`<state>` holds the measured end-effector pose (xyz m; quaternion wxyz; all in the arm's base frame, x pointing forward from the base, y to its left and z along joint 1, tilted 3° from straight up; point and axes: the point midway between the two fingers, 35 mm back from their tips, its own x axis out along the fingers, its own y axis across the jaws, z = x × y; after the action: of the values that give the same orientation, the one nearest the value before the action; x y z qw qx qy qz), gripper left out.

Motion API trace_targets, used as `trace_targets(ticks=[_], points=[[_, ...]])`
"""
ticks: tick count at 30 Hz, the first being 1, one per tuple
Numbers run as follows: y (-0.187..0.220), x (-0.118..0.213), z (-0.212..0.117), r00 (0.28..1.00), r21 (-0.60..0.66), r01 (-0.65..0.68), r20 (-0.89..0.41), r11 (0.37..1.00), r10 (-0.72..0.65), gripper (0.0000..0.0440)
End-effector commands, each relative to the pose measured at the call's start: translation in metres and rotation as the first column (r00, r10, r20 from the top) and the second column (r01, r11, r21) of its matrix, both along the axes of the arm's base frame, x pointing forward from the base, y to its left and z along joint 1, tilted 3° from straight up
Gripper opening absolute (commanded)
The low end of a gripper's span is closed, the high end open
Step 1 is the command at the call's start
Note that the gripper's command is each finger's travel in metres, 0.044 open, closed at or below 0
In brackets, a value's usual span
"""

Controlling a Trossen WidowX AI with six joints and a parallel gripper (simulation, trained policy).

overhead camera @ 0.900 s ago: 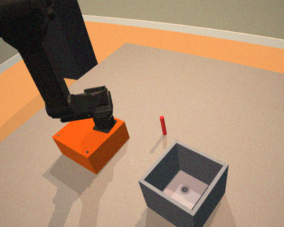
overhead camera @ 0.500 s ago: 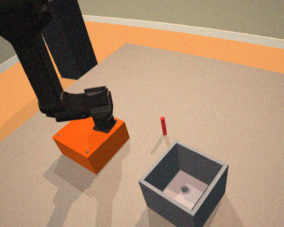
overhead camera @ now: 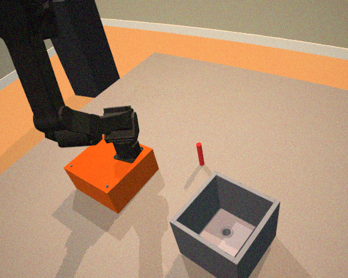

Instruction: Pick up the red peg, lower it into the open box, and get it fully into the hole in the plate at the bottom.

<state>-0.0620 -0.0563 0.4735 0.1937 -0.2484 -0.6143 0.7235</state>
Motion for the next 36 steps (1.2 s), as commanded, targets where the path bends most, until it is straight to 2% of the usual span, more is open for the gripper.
trace_targets(ticks=[1, 9, 17, 26, 36], points=[[0.011, -0.002, -0.006, 0.998, -0.101, 0.052, -0.032, 0.994, -0.055, 0.044], [0.034, -0.004, -0.017, 0.975, -0.312, 0.157, -0.1, 0.937, -0.196, 0.044], [0.058, -0.005, -0.03, 0.924, -0.507, 0.24, -0.143, 0.828, -0.355, 0.044], [0.083, -0.002, -0.047, 0.827, -0.695, 0.297, -0.156, 0.655, -0.54, 0.044], [0.111, 0.004, -0.067, 0.67, -0.853, 0.305, -0.125, 0.425, -0.732, 0.044]])
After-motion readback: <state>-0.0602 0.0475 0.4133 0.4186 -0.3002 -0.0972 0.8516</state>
